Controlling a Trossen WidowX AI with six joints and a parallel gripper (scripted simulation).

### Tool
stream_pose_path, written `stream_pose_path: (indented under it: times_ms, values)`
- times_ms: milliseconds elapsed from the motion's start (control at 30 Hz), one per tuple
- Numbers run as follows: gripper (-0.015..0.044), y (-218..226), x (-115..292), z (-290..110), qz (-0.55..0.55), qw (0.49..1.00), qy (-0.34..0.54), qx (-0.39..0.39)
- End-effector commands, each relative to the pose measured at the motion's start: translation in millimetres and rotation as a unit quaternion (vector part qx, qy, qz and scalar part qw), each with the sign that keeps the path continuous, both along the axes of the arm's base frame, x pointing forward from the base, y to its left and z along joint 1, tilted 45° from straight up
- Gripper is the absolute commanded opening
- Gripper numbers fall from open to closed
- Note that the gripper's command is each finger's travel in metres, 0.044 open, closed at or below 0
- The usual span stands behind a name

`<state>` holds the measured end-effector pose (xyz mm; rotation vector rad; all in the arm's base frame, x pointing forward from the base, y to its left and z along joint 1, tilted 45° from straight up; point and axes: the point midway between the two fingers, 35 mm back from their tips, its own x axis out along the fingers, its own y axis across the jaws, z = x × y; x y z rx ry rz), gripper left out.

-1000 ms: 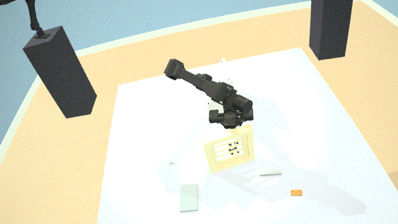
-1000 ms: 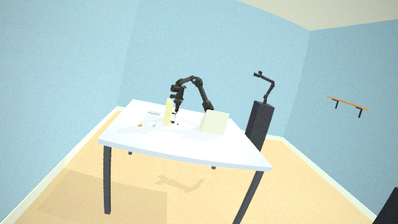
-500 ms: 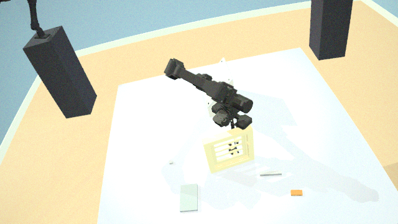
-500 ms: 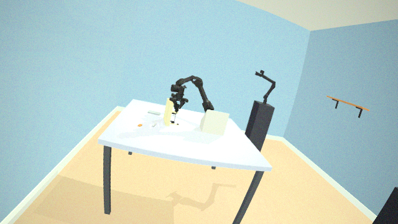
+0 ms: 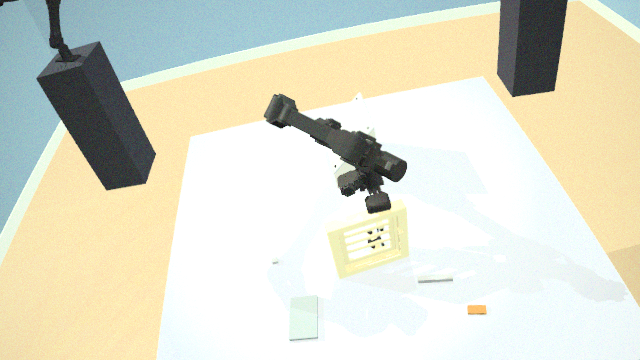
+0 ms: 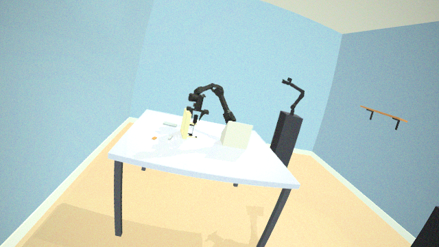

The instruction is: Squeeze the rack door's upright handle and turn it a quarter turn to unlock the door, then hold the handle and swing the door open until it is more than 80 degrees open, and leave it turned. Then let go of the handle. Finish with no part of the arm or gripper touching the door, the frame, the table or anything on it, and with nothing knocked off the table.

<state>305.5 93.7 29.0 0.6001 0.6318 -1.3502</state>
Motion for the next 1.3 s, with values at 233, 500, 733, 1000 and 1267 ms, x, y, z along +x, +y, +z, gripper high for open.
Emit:
stream_pose_path:
  times_ms: [233, 500, 733, 1000, 1267]
  values:
    - [0.0277, -1.9, 2.4, 0.4, -0.018, 1.0, -0.02, 0.001]
    - [0.0223, -1.9, 2.4, 0.4, -0.018, 1.0, -0.02, 0.001]
    - [0.0177, -1.9, 2.4, 0.4, -0.018, 1.0, -0.02, 0.001]
    - [0.0123, -1.9, 2.4, 0.4, -0.018, 1.0, -0.02, 0.001]
    - [0.007, -1.9, 2.4, 0.4, -0.018, 1.0, -0.02, 0.001]
